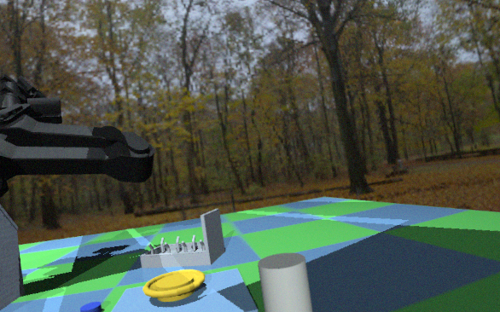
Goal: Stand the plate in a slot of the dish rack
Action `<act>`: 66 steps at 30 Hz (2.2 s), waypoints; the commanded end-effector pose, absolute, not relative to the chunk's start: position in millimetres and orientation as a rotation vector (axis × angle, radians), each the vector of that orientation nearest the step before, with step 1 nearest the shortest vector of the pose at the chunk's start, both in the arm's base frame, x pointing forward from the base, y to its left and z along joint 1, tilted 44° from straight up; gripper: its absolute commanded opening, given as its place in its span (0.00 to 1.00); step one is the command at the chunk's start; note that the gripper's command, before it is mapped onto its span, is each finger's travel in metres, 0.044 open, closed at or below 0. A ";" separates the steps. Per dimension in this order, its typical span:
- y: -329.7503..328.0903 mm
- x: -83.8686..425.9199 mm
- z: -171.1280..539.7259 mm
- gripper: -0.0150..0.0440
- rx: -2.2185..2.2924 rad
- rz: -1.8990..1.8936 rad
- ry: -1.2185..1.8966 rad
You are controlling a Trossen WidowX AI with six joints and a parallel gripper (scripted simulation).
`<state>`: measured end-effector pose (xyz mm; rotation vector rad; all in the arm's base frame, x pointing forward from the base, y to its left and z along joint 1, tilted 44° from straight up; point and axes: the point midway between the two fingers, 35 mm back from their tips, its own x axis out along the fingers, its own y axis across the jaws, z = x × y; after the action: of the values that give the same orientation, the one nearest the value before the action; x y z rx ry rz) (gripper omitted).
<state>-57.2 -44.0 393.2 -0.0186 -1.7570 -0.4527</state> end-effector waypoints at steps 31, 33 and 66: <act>-156.5 -120.1 380.6 0.93 0.388 -0.942 -1.775; -167.1 -121.3 377.4 0.93 0.426 -0.981 -1.752; -321.0 -54.3 288.7 0.93 0.961 -1.365 -0.985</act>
<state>-68.3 -307.3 298.2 0.9214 -1.0951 -1.3566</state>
